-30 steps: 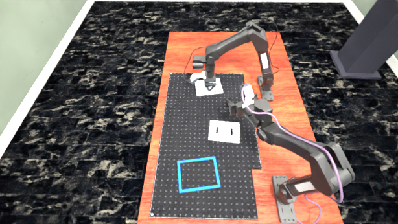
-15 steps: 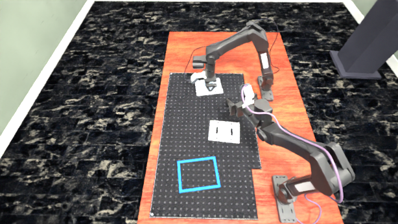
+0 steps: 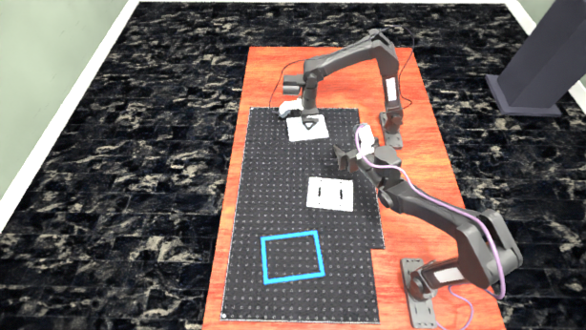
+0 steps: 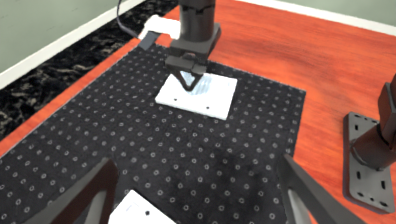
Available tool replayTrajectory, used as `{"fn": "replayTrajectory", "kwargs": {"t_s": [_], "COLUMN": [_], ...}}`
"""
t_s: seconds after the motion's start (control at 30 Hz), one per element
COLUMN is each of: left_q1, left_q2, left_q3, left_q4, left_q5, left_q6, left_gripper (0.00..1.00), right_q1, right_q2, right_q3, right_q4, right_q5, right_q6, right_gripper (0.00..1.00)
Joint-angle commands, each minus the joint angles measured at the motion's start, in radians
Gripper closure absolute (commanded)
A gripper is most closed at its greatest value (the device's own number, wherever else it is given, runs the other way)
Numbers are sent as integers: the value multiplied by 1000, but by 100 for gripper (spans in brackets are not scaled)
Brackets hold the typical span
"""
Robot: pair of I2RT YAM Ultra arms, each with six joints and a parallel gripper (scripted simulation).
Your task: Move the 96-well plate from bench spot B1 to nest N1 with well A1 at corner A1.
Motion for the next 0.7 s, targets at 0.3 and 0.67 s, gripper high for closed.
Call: {"fn": "replayTrajectory", "kwargs": {"t_s": [0.3,0.67], "left_q1": [-5,-5], "left_q2": [-3,-3], "left_q3": [6,6], "left_q4": [12,12], "left_q5": [-6,-6], "left_q6": [-2,-2], "left_gripper": [0,0], "right_q1": [-12,-17], "right_q2": [-16,-96], "right_q3": [238,149], "right_q4": [-269,-81], "right_q5": [-4,-26], "right_q6": [-9,22], "right_gripper": [0,0]}}
